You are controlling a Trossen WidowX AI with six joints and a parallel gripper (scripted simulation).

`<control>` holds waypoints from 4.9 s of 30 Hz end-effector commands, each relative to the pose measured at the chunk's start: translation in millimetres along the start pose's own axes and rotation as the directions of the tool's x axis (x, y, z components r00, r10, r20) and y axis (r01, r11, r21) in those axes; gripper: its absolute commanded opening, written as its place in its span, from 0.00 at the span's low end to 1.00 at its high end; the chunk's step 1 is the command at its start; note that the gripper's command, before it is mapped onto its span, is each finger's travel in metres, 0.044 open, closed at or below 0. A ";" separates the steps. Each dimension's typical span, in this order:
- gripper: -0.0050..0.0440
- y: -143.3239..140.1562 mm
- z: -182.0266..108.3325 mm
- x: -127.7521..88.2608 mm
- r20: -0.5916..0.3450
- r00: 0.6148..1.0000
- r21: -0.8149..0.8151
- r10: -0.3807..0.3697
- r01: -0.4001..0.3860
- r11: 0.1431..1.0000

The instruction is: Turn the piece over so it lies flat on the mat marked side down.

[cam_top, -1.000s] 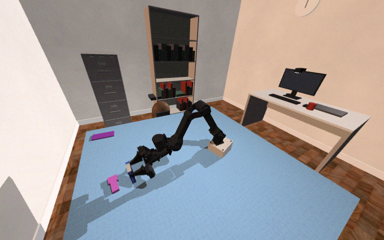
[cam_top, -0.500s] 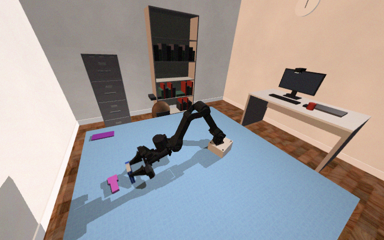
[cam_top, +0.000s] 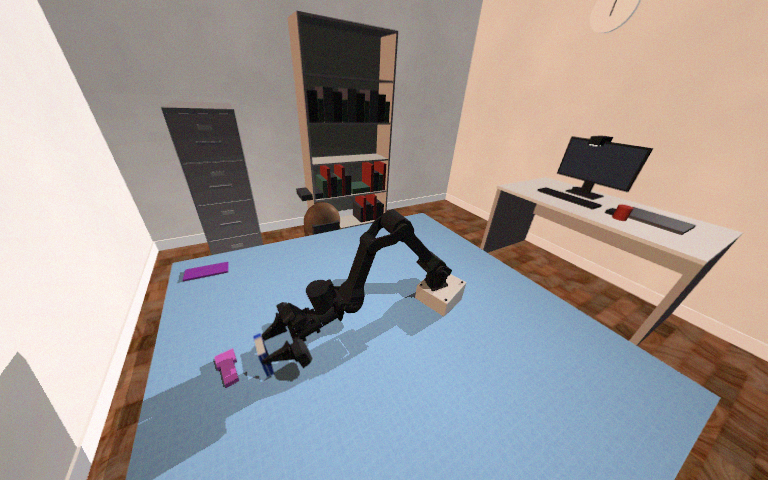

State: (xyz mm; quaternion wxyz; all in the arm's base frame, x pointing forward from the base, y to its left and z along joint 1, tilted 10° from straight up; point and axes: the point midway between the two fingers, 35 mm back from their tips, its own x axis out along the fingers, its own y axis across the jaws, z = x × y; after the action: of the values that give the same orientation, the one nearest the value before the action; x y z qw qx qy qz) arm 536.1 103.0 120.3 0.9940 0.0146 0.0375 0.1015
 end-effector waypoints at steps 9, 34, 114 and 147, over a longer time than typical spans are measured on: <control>0.10 0.0 -14.5 3.5 0.000 1.000 0.002 -0.001 0.001 1.000; 0.10 1.4 -25.3 5.0 0.006 1.000 0.000 0.005 -0.005 1.000; 0.10 -0.8 -37.8 -27.8 0.001 1.000 0.003 0.010 -0.010 1.000; 0.10 -1.7 -44.0 -36.8 0.001 1.000 0.003 0.012 -0.012 1.000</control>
State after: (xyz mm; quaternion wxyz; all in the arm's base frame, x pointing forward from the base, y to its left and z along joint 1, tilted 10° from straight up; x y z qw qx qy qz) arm 500.3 95.1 84.5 0.9938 0.0164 0.0284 0.1063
